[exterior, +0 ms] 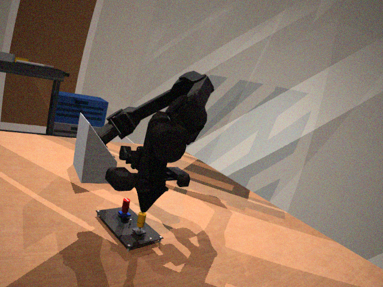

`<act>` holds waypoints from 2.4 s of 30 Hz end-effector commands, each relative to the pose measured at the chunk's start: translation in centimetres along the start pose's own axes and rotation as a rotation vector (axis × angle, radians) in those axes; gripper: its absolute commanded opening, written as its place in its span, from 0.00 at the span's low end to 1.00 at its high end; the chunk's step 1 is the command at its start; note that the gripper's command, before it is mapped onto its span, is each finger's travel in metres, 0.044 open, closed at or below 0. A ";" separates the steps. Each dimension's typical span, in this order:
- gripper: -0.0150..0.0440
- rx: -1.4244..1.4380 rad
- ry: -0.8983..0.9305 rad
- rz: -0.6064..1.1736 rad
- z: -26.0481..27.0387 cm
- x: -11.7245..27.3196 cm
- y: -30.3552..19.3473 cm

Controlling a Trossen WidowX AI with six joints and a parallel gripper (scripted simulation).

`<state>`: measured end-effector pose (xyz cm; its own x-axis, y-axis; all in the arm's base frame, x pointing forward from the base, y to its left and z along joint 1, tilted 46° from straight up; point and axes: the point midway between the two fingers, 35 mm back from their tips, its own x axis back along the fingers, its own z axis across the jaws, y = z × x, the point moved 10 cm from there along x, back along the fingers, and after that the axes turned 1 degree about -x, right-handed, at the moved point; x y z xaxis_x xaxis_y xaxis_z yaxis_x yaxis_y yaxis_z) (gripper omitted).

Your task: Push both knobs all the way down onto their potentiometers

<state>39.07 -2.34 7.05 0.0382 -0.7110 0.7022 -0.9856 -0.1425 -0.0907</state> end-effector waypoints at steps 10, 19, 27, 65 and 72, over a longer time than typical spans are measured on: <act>0.25 -0.004 -0.002 0.006 0.1 -0.2 0.0; 0.25 -0.004 -0.002 0.006 0.1 -0.4 0.0; 0.25 -0.004 -0.002 0.006 0.1 -0.5 0.0; 0.25 -0.004 -0.002 0.006 0.1 -1.1 0.0; 0.25 -0.004 -0.002 0.006 0.1 -1.2 0.0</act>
<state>38.95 -1.82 6.27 0.0340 -0.7119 0.7015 -0.9871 -0.1339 -0.0879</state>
